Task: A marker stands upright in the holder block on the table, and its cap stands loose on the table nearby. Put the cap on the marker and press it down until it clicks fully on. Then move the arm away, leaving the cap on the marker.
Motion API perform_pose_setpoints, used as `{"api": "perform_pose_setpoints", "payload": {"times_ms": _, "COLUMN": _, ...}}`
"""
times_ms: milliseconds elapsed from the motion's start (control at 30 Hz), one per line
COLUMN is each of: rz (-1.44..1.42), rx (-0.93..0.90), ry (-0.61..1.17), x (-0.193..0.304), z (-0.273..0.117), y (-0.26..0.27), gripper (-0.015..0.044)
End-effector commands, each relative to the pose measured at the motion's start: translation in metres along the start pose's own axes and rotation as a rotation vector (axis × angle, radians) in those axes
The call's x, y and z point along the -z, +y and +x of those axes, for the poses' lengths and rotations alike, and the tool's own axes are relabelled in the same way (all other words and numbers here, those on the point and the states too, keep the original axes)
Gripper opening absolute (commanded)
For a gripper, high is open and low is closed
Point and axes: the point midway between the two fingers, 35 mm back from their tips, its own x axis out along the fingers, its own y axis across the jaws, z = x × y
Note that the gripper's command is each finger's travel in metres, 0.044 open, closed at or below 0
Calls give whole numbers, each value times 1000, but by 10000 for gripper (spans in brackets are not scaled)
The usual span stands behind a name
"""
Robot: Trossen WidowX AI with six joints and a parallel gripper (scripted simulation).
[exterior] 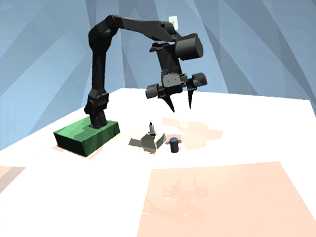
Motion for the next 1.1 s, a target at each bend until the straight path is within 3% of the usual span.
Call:
{"api": "perform_pose_setpoints", "payload": {"times_ms": 0, "rz": 172, "rx": 140, "ry": -10, "x": -10, "z": 26, "y": -32, "gripper": 246}}
{"api": "perform_pose_setpoints", "payload": {"times_ms": 233, "rz": 190, "rx": 156, "ry": -12, "x": -10, "z": 28, "y": -41, "gripper": 246}}
{"api": "perform_pose_setpoints", "payload": {"times_ms": 400, "rz": 190, "rx": 155, "ry": -12, "x": -11, "z": 62, "y": -45, "gripper": 246}}
{"api": "perform_pose_setpoints", "payload": {"times_ms": 1067, "rz": 190, "rx": 155, "ry": -12, "x": -13, "z": 93, "y": -47, "gripper": 246}}
